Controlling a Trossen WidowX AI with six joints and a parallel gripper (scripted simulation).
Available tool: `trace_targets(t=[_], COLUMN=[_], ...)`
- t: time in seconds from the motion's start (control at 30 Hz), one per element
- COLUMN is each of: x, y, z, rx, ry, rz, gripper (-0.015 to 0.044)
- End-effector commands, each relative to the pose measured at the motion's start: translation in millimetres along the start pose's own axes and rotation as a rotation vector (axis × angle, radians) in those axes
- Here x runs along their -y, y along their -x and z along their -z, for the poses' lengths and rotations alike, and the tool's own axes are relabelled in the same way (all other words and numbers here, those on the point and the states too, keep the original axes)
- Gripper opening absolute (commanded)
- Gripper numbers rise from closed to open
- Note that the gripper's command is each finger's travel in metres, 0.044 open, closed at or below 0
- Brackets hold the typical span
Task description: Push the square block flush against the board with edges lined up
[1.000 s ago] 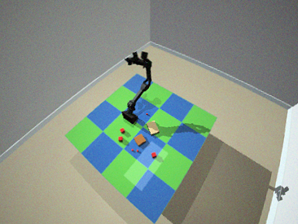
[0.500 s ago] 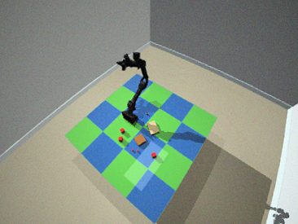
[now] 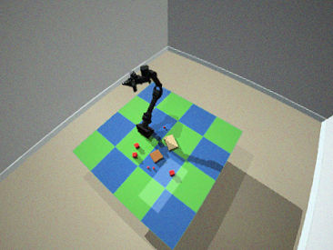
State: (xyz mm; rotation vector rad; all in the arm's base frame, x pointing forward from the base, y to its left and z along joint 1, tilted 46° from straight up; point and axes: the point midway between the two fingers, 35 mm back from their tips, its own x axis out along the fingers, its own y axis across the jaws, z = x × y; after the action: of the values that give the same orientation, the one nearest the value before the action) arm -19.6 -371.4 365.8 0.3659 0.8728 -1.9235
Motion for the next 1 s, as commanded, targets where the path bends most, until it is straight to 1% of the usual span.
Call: trace_targets(t=[0.0, 0.23, 0.43, 0.7, 0.97], x=[-47.2, -129.3, -194.4, -275.4, -335.5], y=[-15.1, -36.0, -49.4, -56.3, -50.8], z=[10.0, 40.1, 77.3, 147.7, 231.9], rx=[-0.046, -0.157, -0.282, -0.493, -0.731], ry=[0.033, 0.086, 0.118, 0.160, 0.198], rz=[-0.094, -0.248, -0.358, -0.476, -0.533], gripper=[0.0000, 0.0000, 0.0000, 0.0000, 0.0000])
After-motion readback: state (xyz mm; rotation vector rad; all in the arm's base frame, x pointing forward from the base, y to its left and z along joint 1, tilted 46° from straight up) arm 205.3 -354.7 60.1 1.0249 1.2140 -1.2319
